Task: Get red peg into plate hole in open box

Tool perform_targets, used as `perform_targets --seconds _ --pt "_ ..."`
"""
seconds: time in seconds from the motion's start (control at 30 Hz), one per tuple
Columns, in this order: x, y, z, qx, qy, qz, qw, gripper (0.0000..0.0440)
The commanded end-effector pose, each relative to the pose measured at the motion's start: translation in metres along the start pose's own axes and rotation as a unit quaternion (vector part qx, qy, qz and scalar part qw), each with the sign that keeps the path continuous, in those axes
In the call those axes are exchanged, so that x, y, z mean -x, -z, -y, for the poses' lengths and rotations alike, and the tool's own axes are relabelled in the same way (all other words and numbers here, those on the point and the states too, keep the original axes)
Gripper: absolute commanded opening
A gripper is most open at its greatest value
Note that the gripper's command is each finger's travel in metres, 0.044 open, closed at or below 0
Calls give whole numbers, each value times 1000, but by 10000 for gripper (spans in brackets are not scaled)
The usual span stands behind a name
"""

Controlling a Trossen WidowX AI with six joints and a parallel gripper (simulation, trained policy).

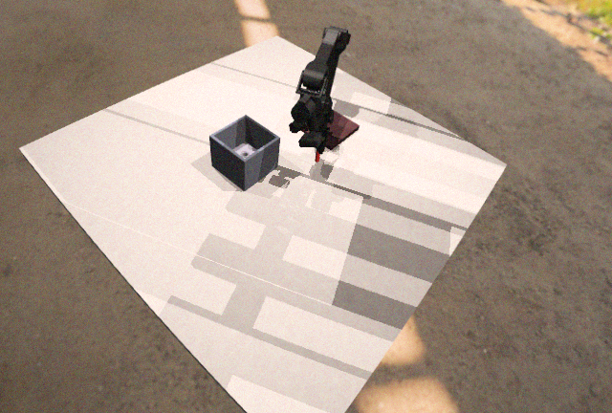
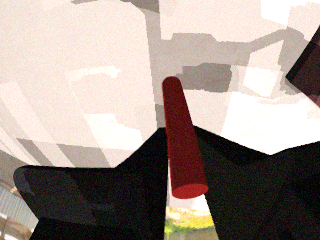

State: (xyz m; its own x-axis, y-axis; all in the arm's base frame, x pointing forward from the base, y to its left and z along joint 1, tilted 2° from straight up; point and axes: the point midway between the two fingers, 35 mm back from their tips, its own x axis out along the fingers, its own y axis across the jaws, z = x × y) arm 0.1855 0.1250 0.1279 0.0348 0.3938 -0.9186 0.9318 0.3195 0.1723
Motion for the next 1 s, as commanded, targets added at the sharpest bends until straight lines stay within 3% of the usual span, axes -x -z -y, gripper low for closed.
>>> perform_targets --seconds 0.0,0.53,0.97 --pt "20 3 -6 19 -30 2 999 0" --pt "104 -19 -21 42 -117 85 989 0" --pt "129 -64 -20 -2 -103 150 983 0"
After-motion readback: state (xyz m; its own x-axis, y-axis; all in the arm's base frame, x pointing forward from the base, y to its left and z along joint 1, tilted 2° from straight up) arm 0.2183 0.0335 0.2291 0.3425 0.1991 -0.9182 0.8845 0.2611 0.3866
